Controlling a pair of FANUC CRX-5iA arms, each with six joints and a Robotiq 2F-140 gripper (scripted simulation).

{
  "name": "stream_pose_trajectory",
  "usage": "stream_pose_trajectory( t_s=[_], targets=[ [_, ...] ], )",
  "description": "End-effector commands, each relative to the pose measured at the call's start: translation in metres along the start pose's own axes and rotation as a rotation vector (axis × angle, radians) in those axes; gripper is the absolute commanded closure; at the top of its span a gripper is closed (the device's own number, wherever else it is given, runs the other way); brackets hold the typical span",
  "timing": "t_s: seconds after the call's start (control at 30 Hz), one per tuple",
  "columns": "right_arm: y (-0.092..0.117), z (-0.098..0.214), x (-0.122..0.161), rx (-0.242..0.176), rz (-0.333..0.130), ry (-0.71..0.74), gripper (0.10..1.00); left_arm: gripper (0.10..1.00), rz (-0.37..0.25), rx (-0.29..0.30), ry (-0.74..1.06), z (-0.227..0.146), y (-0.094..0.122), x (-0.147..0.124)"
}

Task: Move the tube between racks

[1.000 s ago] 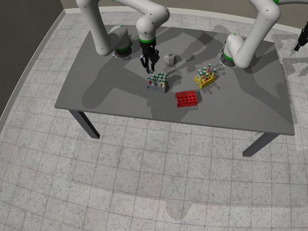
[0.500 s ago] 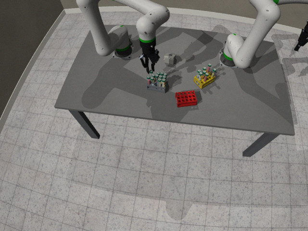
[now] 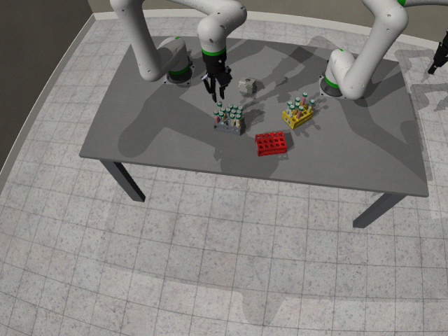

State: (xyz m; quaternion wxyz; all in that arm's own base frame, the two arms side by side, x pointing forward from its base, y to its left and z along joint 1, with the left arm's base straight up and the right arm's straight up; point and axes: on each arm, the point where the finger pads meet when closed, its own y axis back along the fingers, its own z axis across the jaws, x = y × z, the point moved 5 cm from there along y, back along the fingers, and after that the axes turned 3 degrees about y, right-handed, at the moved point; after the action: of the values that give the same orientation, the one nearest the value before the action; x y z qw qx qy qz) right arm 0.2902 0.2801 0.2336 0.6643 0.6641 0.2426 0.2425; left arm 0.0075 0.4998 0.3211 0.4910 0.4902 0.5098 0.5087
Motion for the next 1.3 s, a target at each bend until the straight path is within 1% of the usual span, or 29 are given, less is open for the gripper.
stream_pose_trajectory(
  t_s=[0.0, 0.33, 0.4, 0.47, 0.5, 0.53, 0.87, 0.97, 1.27],
  targets=[
    [0.007, 0.0, 0.0, 0.0, 0.001, 0.0, 0.816, 0.999, 0.002, 0.0, 0.0, 0.0, 0.001, 0.0],
    [0.034, 0.0, 0.0, 0.0, 0.001, 0.0, 0.816, 0.999, 0.002, 0.0, 0.0, 0.0, 0.001, 0.0],
    [0.034, 0.0, 0.0, 0.0, 0.001, 0.0, 0.816, 0.999, 0.002, 0.0, 0.0, 0.0, 0.001, 0.0],
    [0.039, 0.0, 0.0, 0.0, 0.001, 0.0, 0.816, 0.999, 0.002, 0.0, 0.0, 0.0, 0.001, 0.0],
    [0.039, 0.0, 0.0, 0.0, 0.002, 0.0, 0.816, 0.999, 0.002, 0.0, 0.0, 0.0, 0.001, 0.0],
    [0.038, -0.003, 0.003, 0.0, 0.001, -0.033, 0.999, 0.999, 0.002, 0.0, 0.0, 0.0, 0.001, 0.0],
    [0.031, -0.026, 0.027, 0.0, 0.002, -0.367, 0.999, 0.999, 0.002, 0.0, 0.0, 0.0, 0.001, 0.0],
    [0.031, -0.029, 0.029, 0.0, 0.002, -0.376, 0.999, 0.999, 0.002, 0.0, 0.0, 0.0, 0.001, 0.0],
    [0.024, -0.048, 0.052, 0.0, 0.002, -0.376, 0.999, 0.999, 0.002, 0.0, 0.0, 0.0, 0.001, 0.0]
  ],
)
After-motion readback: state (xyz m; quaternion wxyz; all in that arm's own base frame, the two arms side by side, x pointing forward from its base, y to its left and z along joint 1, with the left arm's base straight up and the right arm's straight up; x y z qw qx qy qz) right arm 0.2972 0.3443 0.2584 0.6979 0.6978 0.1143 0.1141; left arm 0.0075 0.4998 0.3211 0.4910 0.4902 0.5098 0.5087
